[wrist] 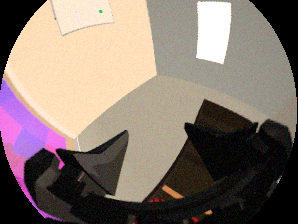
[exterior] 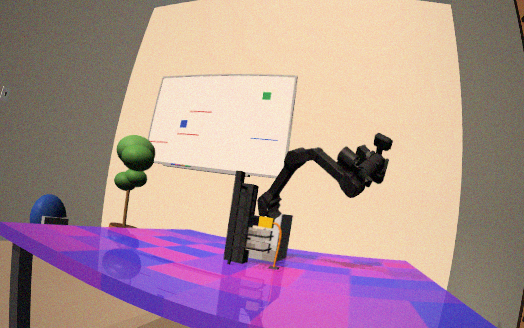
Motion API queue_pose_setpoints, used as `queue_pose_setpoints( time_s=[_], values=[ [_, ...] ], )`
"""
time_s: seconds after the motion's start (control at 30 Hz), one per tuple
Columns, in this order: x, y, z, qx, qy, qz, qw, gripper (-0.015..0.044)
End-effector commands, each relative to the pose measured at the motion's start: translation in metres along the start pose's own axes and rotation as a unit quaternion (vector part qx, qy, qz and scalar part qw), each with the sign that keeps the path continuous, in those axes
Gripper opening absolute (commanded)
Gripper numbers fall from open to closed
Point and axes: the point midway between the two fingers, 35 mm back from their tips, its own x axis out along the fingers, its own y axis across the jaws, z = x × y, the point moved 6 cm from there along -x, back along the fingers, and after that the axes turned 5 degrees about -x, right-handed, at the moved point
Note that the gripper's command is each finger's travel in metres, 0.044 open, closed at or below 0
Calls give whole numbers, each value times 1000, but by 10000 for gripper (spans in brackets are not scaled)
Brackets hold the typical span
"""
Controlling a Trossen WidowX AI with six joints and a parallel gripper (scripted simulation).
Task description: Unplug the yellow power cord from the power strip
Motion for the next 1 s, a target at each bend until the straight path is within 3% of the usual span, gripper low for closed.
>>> queue_pose_setpoints(
  time_s=[0.0, 0.27, 0.6, 0.8, 0.97],
  values=[
    [0, -1, 0, 3, 2, -3, 1000, 374],
    [-26, -41, -17, 136, 128, -130, 974, 164],
    [-86, -53, -33, 275, 368, -240, 855, 160],
    [-127, -35, -21, 328, 519, -245, 750, 160],
    [-146, -22, -8, 346, 587, -231, 694, 160]
  ],
)
